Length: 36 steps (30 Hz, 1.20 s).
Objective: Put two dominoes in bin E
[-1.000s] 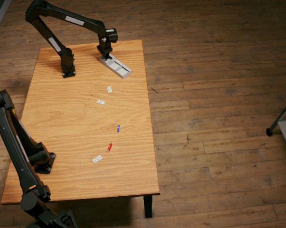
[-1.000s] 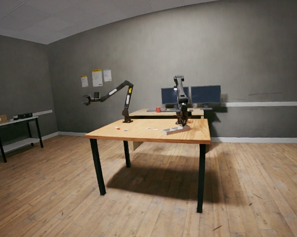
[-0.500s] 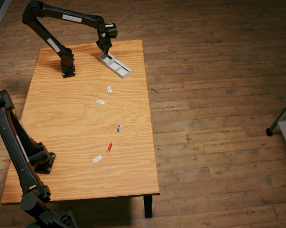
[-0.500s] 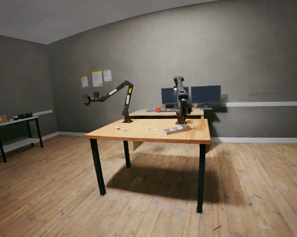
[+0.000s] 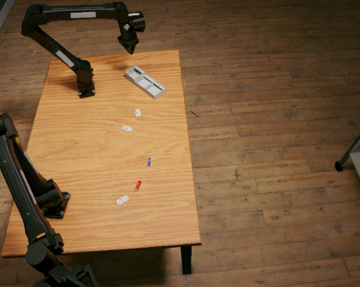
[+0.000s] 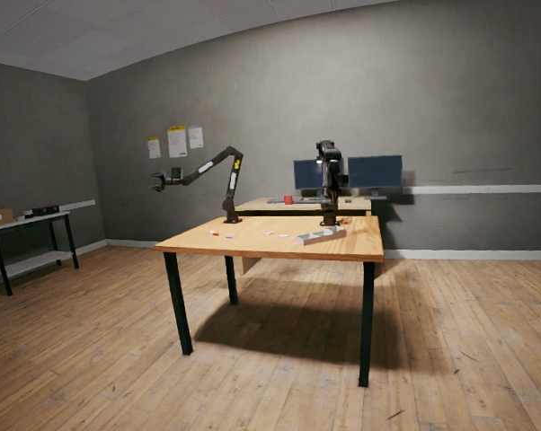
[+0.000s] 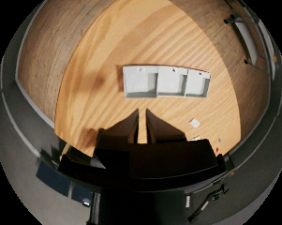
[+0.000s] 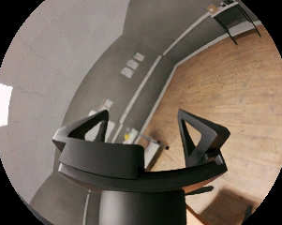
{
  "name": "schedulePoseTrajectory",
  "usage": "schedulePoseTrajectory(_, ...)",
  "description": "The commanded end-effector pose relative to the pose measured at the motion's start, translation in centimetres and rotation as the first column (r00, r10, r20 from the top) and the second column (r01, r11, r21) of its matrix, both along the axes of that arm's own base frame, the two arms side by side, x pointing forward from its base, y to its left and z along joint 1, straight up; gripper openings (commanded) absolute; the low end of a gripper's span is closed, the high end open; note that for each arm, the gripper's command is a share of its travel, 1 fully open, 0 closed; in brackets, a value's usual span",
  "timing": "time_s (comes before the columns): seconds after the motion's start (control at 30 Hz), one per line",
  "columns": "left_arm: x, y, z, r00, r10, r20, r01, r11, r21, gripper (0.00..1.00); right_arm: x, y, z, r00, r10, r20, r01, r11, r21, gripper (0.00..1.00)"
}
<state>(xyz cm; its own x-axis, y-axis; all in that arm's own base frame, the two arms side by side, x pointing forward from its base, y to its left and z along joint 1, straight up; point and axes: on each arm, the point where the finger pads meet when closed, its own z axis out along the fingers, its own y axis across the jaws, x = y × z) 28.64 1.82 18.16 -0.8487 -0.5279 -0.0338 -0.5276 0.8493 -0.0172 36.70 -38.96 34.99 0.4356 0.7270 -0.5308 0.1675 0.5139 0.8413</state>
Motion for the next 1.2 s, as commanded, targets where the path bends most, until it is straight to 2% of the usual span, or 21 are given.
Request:
schedulePoseTrajectory(0.0,1.3,0.0,3.2,1.000,0.002,0.001,-0.002,1.000,-0.002,0.09,-0.3,-0.4,1.0,1.000,-0.009,0.011,0.009,1.000,-0.016,1.00)
schedulePoseTrajectory(0.1,0.8,0.0,6.4,1.000,0.002,0.029,-0.002,1.000,0.000,0.09,-0.3,-0.4,1.0,1.000,-0.009,0.011,0.009,1.000,-0.016,1.00)
schedulePoseTrajectory(0.13,0.9,0.0,6.6,1.000,0.002,0.025,-0.002,1.000,0.000,0.09,-0.3,-0.4,1.0,1.000,-0.009,0.011,0.009,1.000,-0.016,1.00)
schedulePoseTrajectory(0.23,1.2,0.1,6.0,1.000,0.002,0.001,-0.002,1.000,-0.002,0.09,-0.3,-0.4,1.0,1.000,-0.009,0.011,0.009,1.000,-0.016,1.00)
schedulePoseTrajectory(0.3,0.2,0.0,4.6,0.999,0.002,-0.036,-0.002,1.000,-0.004,0.09,-0.3,-0.4,1.0,1.000,-0.009,0.011,0.009,1.000,-0.016,1.00)
schedulePoseTrajectory(0.37,0.1,0.0,4.3,0.999,0.002,-0.038,-0.002,1.000,-0.004,0.09,-0.3,-0.4,1.0,1.000,-0.009,0.011,0.009,1.000,-0.016,1.00)
schedulePoseTrajectory(0.4,0.5,0.0,5.2,1.000,0.000,-0.003,0.000,1.000,-0.001,0.09,-0.3,-0.4,1.0,1.000,-0.009,0.011,0.009,1.000,-0.016,1.00)
schedulePoseTrajectory(0.83,0.6,0.1,5.1,1.000,0.000,-0.003,0.000,1.000,-0.001,0.09,-0.3,-0.4,1.0,1.000,-0.009,0.011,0.009,1.000,-0.016,1.00)
schedulePoseTrajectory(0.87,0.2,0.1,3.6,0.999,0.002,-0.035,-0.002,1.000,-0.004,0.09,-0.3,-0.4,1.0,1.000,-0.009,0.011,0.009,1.000,-0.016,1.00)
schedulePoseTrajectory(0.9,0.1,0.1,3.6,0.999,0.002,-0.037,-0.002,1.000,-0.004,0.09,-0.3,-0.4,1.0,1.000,-0.009,0.011,0.009,1.000,-0.016,1.00)
schedulePoseTrajectory(0.93,0.6,0.1,5.1,1.000,0.000,-0.003,0.000,1.000,-0.001,0.09,-0.3,-0.4,1.0,1.000,-0.009,0.011,0.009,1.000,-0.016,1.00)
schedulePoseTrajectory(1.03,0.6,0.1,5.1,1.000,0.000,-0.003,0.000,1.000,-0.001,0.09,-0.3,-0.4,1.0,1.000,-0.009,0.011,0.009,1.000,-0.016,1.00)
schedulePoseTrajectory(1.07,-0.2,-1.1,4.0,0.997,-0.072,-0.008,0.072,0.997,-0.001,0.39,-0.3,-0.4,1.0,1.000,-0.009,0.011,0.009,1.000,-0.016,1.00)
schedulePoseTrajectory(1.17,-0.9,-3.3,3.1,0.979,-0.202,-0.009,0.202,0.979,0.001,0.39,-0.3,-0.4,1.0,1.000,-0.009,0.011,0.009,1.000,-0.016,1.00)
